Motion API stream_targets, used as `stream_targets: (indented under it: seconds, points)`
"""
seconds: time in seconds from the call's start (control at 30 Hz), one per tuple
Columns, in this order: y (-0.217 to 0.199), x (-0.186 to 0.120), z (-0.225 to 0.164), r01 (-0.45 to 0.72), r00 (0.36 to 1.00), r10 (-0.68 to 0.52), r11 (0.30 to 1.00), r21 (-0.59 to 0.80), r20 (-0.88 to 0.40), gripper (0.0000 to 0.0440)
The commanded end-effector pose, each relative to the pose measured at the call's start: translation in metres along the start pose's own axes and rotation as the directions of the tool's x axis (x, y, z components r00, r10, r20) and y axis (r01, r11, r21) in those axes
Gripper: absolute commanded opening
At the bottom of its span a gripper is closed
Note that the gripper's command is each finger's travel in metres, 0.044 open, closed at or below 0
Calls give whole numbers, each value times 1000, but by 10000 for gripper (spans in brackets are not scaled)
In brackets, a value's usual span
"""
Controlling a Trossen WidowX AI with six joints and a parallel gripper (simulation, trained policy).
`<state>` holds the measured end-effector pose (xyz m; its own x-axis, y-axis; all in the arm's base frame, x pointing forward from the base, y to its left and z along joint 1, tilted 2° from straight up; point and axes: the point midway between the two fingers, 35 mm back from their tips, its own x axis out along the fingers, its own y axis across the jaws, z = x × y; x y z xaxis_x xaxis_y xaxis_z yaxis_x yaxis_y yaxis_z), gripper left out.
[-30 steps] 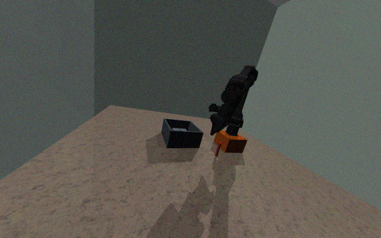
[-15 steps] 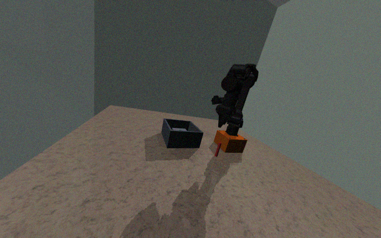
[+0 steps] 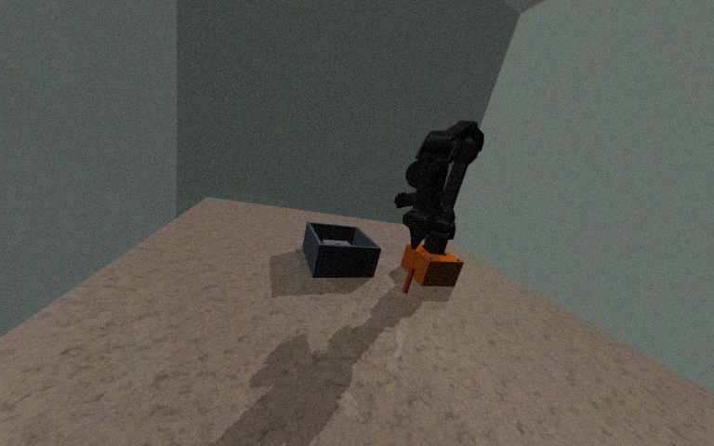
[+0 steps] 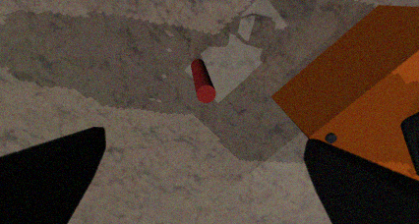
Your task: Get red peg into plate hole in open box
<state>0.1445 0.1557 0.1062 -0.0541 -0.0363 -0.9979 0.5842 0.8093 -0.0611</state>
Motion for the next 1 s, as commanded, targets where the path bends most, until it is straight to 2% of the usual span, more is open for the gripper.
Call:
stream_targets:
  seconds: [0.0, 0.37, 0.87, 0.97]
  points:
    - [-1, 13, -1, 34, 999, -33, 999, 1, -18, 440]
    - [3, 51, 0, 70, 997, -69, 997, 15, -34, 440]
    - [11, 109, 4, 50, 999, -49, 998, 25, -18, 440]
    - [11, 118, 5, 52, 999, -51, 998, 21, -16, 426]
